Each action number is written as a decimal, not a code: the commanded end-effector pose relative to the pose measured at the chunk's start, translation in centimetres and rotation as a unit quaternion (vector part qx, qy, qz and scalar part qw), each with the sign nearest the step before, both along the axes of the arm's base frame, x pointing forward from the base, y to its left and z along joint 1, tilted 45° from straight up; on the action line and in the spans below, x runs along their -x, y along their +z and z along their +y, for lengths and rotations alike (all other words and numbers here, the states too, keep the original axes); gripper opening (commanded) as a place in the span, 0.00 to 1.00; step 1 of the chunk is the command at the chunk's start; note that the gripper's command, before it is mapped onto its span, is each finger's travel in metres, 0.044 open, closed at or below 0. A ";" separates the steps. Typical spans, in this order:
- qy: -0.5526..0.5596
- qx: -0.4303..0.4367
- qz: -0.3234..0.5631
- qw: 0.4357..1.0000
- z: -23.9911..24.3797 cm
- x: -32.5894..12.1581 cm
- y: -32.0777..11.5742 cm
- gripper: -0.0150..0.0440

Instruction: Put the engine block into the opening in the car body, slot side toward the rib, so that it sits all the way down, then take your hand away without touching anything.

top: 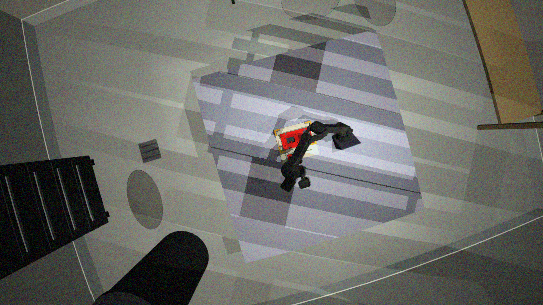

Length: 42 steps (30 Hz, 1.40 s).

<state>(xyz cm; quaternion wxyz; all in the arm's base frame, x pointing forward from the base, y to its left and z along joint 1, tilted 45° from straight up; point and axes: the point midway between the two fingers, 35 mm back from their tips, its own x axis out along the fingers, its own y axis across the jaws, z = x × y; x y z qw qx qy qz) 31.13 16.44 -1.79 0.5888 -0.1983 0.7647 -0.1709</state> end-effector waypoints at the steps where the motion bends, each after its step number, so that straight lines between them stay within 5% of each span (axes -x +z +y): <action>1: 0.061 0.008 0.011 0.998 0.3 0.2 0.2 1.00; 22: 0.379 0.082 0.088 0.918 2.7 1.0 1.7 1.00; 42: 0.388 0.085 0.090 0.913 -0.2 1.1 -2.2 1.00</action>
